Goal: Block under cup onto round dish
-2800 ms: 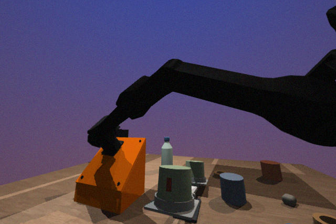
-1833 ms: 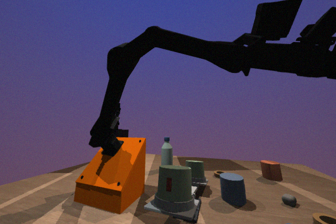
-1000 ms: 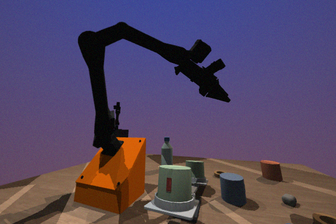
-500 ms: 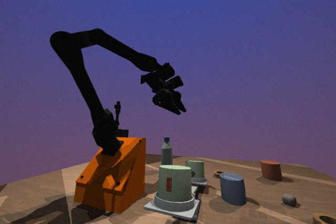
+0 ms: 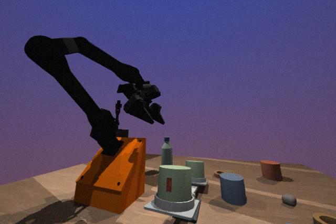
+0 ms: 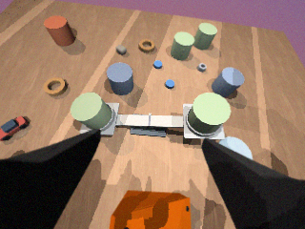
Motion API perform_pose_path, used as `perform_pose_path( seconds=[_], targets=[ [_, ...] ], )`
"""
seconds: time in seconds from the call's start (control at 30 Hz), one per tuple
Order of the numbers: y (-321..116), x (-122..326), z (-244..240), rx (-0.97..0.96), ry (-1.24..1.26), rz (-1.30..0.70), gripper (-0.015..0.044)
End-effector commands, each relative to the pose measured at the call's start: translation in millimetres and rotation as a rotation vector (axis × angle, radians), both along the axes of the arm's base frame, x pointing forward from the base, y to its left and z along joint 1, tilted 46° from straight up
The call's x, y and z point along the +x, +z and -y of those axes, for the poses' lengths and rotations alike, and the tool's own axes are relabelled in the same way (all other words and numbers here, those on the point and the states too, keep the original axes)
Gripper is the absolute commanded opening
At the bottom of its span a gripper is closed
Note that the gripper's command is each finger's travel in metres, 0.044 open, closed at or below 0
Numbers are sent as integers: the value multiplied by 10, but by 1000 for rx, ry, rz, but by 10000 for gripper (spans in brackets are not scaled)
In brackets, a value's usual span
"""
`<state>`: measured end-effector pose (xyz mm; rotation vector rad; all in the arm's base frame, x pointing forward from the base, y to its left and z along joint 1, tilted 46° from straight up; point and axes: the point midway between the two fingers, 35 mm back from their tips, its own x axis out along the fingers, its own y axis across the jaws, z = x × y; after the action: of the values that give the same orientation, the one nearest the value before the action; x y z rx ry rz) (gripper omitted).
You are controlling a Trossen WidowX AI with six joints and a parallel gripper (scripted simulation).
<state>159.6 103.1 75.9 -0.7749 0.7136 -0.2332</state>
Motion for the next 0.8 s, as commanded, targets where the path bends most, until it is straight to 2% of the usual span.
perform_pose_path(
  seconds=[0.0, 0.77],
  targets=[
    [3, -8, 25, -23, 7, -3, 440],
    [-455, 359, -281, -365, 78, -504, 440]
  ],
)
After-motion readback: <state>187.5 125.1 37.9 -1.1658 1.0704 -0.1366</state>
